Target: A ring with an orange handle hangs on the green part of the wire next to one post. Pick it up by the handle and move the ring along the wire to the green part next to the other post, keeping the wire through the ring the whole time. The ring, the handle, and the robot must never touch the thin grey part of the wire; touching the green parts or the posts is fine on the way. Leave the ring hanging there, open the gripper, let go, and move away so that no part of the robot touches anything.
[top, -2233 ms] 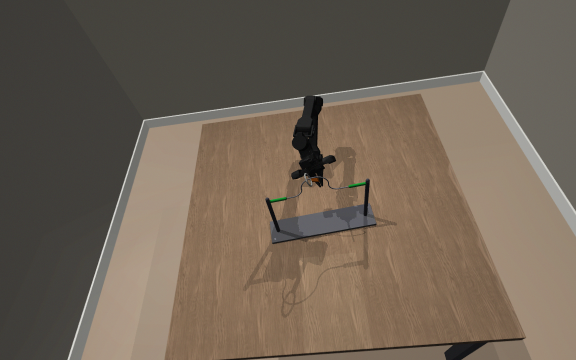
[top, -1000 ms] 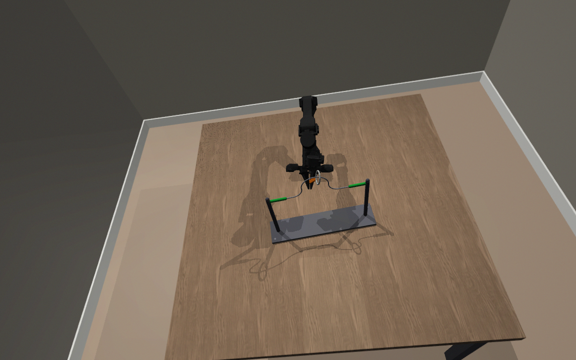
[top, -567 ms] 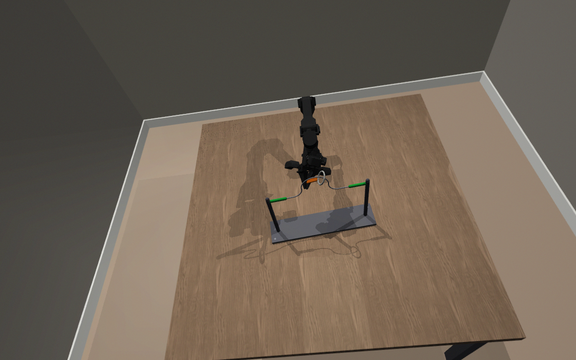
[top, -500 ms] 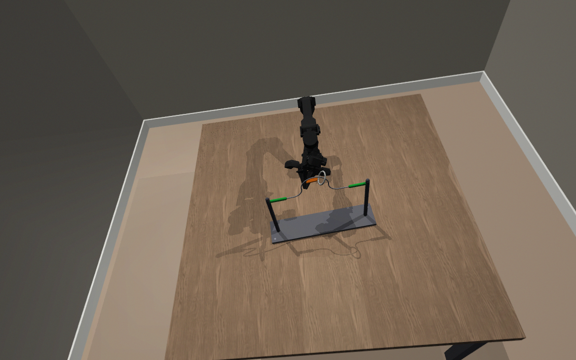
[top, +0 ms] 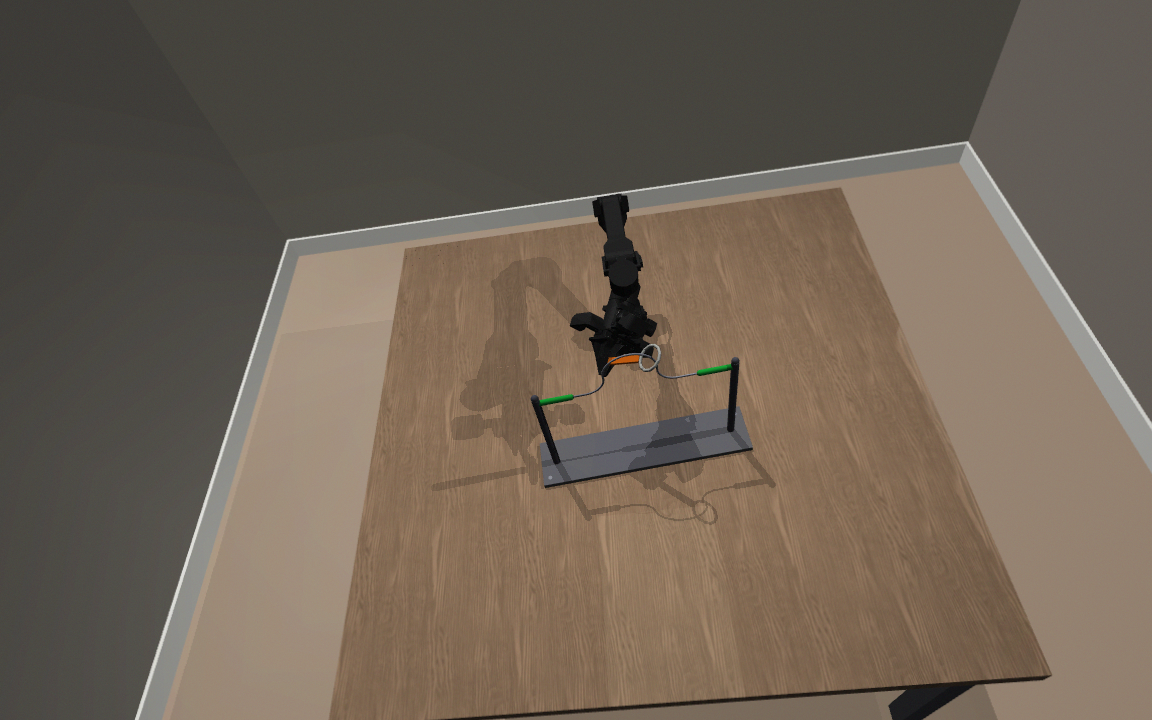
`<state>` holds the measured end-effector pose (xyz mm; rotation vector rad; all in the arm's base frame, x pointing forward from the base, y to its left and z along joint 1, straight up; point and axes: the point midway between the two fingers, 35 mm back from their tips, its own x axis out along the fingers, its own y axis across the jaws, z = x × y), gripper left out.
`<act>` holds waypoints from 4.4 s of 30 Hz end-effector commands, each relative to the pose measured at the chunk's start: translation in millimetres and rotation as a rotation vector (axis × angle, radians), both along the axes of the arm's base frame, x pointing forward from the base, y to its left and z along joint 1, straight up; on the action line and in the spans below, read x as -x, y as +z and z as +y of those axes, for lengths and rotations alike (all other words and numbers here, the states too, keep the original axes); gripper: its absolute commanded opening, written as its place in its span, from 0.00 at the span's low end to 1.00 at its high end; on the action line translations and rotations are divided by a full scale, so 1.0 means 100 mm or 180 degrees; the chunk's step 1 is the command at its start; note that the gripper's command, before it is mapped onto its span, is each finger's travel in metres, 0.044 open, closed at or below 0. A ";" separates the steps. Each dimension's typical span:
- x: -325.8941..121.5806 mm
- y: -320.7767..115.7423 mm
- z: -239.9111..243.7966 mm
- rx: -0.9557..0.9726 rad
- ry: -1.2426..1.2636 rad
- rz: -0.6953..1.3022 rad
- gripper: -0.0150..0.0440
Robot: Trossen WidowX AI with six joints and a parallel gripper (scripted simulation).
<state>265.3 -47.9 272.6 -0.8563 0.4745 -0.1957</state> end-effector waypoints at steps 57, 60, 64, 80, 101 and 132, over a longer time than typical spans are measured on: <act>0.00 -0.25 -0.05 0.1102 -0.0001 -0.0129 0.00; 0.00 -0.34 -0.01 0.0890 0.0001 -0.0113 0.00; 0.01 -0.47 0.06 0.0589 0.0004 -0.0090 0.00; -0.06 -0.93 0.42 -0.0678 0.0191 -0.0183 0.00; -0.01 -1.22 1.06 -0.2131 0.0175 -0.0123 0.00; 0.03 -1.24 1.59 -0.2753 0.0160 -0.0104 0.00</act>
